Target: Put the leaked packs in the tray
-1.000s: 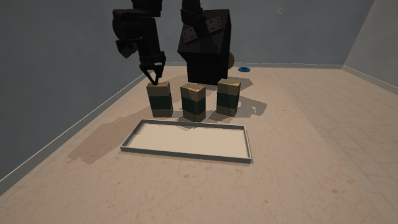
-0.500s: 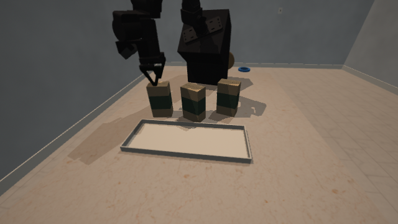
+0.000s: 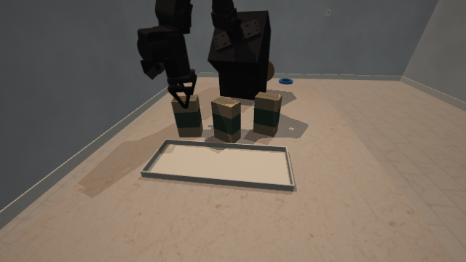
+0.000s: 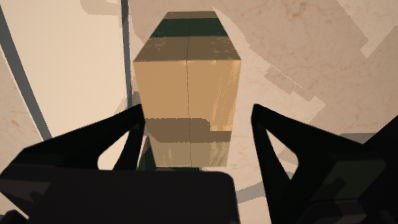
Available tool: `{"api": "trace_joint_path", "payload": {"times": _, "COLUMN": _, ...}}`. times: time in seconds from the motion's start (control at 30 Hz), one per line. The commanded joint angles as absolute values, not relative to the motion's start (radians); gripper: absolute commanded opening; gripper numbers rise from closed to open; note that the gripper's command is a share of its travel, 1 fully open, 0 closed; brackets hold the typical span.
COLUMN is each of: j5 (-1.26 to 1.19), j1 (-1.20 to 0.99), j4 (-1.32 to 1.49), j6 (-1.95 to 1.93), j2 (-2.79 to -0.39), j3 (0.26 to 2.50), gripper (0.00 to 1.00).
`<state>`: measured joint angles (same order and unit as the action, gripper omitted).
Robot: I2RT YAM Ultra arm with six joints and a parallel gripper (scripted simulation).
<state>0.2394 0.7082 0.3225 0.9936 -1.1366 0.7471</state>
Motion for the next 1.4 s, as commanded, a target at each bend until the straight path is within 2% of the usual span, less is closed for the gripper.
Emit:
{"api": "trace_joint_path", "payload": {"times": 0.0, "j5": 0.217, "j1": 0.696, "j4": 0.262, "j6": 1.006, "j2": -1.165, "j3": 0.728, "gripper": 0.79}}
{"api": "trace_joint_path", "payload": {"times": 1.37, "j5": 0.209, "j1": 0.693, "j4": 0.226, "j6": 1.009, "j2": -1.188, "j3": 0.724, "gripper": 0.79}}
